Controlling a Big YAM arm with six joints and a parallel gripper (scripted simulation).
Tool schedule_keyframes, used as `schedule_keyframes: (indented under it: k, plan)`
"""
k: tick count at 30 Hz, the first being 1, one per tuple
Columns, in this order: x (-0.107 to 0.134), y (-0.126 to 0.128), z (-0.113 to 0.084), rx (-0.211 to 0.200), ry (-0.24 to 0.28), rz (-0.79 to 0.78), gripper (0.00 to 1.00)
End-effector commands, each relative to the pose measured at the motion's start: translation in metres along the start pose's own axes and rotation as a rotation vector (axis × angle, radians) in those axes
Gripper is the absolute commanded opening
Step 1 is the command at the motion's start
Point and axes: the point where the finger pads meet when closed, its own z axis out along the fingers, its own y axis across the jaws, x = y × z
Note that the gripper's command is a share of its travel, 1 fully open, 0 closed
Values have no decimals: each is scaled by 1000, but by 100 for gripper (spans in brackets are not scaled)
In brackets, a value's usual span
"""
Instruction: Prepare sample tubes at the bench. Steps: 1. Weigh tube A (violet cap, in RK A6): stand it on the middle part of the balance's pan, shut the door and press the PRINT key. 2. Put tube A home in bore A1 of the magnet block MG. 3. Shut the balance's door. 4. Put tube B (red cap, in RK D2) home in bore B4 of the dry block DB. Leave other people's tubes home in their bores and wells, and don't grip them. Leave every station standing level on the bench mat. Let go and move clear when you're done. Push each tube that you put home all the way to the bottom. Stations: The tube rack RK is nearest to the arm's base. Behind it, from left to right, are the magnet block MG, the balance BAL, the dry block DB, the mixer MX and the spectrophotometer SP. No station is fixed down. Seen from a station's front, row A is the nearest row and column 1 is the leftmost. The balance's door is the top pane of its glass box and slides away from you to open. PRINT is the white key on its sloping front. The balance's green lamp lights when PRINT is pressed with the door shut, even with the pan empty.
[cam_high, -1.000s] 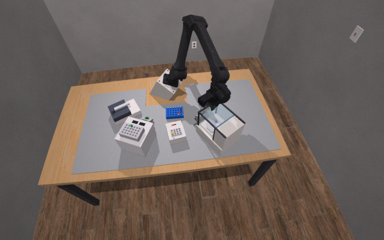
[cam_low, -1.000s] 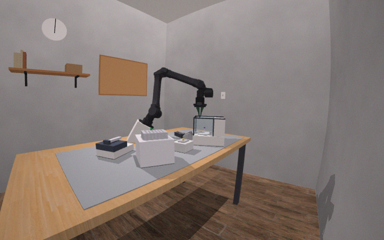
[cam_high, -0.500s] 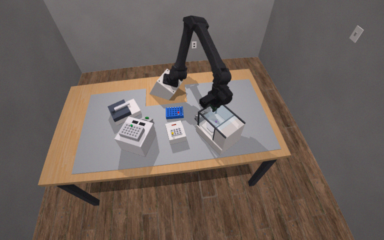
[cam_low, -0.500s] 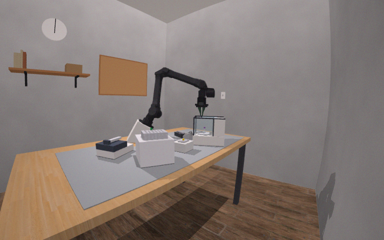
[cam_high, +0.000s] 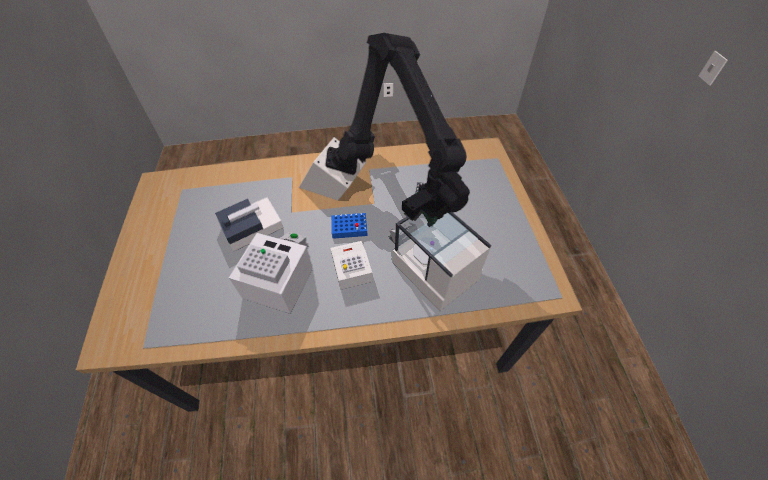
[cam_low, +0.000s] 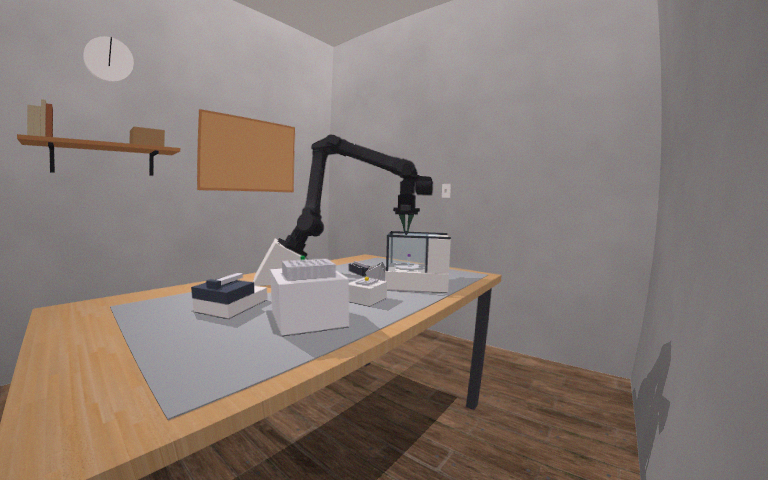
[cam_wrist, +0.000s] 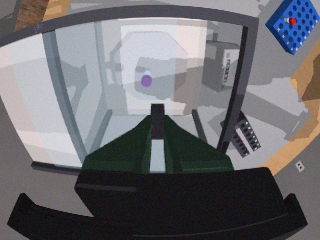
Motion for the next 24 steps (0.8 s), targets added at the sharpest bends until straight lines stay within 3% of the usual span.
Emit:
schedule_keyframes:
  k: [1,24]
  plan:
    - [4,25,-12,-29,-4,-7,6]
    - [3,44,-12,-30,-6,-5,6]
